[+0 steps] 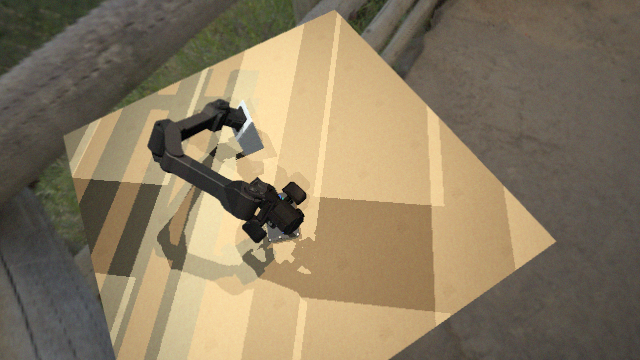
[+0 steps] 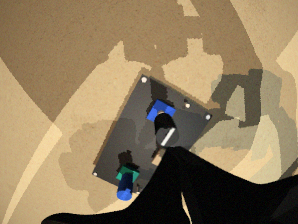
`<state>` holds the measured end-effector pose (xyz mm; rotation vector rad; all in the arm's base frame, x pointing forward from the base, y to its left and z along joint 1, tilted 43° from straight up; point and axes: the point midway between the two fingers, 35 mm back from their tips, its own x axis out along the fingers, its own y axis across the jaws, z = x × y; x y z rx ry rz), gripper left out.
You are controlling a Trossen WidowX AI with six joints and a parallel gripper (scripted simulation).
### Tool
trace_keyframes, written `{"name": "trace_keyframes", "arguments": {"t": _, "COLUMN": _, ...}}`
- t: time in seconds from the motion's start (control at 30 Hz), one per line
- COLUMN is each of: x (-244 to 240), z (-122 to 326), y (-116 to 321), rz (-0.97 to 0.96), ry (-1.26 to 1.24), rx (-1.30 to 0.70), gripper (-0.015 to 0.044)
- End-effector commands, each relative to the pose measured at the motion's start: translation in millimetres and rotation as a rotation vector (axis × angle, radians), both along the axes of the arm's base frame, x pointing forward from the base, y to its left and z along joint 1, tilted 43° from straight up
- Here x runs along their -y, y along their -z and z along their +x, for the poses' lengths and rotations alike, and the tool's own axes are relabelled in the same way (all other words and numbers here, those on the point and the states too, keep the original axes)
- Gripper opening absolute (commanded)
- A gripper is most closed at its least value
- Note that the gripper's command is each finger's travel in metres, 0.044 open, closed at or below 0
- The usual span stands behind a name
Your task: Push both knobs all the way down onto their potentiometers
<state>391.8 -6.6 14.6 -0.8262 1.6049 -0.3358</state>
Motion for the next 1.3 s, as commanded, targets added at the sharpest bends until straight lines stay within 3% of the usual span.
{"name": "trace_keyframes", "arguments": {"t": 0.0, "x": 2, "z": 0, "y": 4, "rz": -0.004, "ry": -0.01, "rx": -0.004, "gripper": 0.0}}
{"name": "trace_keyframes", "arguments": {"t": 1.27, "x": 16, "z": 0, "y": 19, "rz": -0.005, "ry": -0.01, "rx": -0.004, "gripper": 0.0}}
